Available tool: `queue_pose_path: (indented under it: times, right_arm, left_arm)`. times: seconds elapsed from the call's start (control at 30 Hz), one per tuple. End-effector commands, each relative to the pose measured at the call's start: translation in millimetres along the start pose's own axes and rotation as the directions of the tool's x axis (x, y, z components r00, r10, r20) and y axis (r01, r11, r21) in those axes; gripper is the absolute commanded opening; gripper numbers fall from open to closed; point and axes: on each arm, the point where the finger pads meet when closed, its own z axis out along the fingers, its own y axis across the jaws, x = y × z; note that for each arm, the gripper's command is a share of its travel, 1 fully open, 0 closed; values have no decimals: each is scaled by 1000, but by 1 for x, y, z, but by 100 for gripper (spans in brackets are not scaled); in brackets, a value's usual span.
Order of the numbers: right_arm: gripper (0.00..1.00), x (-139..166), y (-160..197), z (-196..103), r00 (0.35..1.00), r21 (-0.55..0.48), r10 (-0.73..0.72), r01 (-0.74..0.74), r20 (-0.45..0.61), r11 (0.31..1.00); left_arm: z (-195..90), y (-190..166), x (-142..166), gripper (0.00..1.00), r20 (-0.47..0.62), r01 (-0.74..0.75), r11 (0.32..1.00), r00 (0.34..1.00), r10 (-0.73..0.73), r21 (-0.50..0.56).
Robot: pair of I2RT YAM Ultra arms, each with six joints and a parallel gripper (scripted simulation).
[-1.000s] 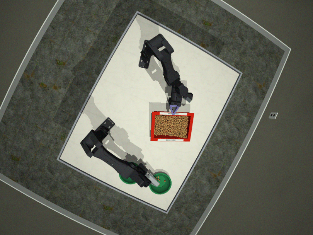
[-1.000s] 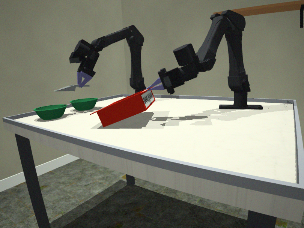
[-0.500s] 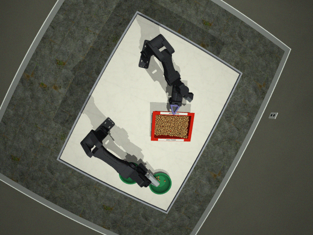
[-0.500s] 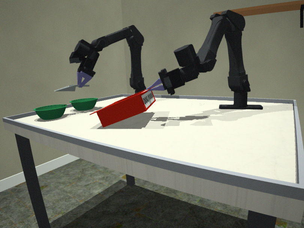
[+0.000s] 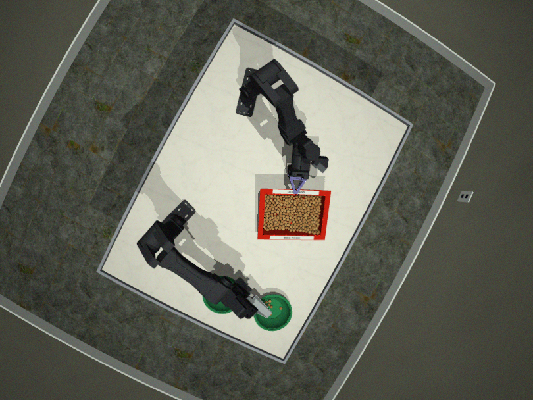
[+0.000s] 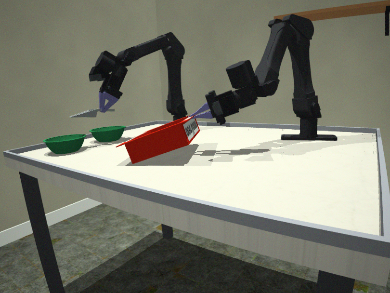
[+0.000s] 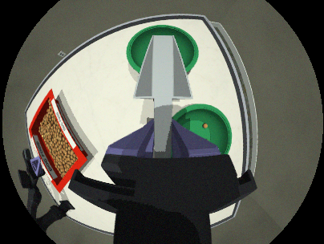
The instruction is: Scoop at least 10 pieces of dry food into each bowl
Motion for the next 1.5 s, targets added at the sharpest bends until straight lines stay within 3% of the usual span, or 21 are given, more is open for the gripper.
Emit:
queue_pose_path:
  times: [0.0, 0.3, 0.33, 0.37, 0.4, 0.47, 0.9, 1.1, 1.17, 1.23, 1.47]
  right_arm:
    - [0, -24, 0, -17, 995, 5, -1, 1, 96, 1000]
    - [0, -24, 0, -17, 995, 5, -1, 1, 96, 1000]
    - [0, -24, 0, -17, 995, 5, -1, 1, 96, 1000]
    - [0, -24, 0, -17, 995, 5, -1, 1, 96, 1000]
    - [0, -24, 0, -17, 995, 5, -1, 1, 96, 1000]
    - [0, -24, 0, -17, 995, 5, -1, 1, 96, 1000]
    - [0, -24, 0, -17, 995, 5, -1, 1, 96, 1000]
    - [0, -24, 0, -17, 995, 5, -1, 1, 96, 1000]
    - [0, -24, 0, -17, 995, 5, -1, 1, 96, 1000]
    - [0, -24, 0, -17, 995, 5, -1, 1, 96, 1000]
    - [0, -24, 0, -17, 995, 5, -1, 1, 96, 1000]
  left_arm:
    - [-1, 2, -9, 0, 31, -31, 999, 999, 30, 26]
    - [-2, 1, -9, 0, 30, -36, 998, 999, 35, 46]
    - [-4, -16, -2, 0, 24, -67, 995, 998, 65, 79]
    - [-7, -9, 6, 0, 13, -59, 996, 998, 58, 70]
    - [-7, -14, -4, 0, 33, -64, 995, 998, 61, 82]
    - [-3, 13, -4, 0, 19, -19, 999, 1000, 18, 36]
    - [-5, -4, 3, 0, 12, -55, 994, 998, 54, 94]
    - [-6, 17, 0, 0, 9, -19, 997, 1000, 19, 71]
    - [-5, -1, -4, 0, 16, -50, 993, 999, 49, 107]
    - [-5, 20, 1, 0, 3, -15, 997, 1000, 15, 71]
    - [-5, 1, 2, 0, 10, -52, 992, 999, 51, 116]
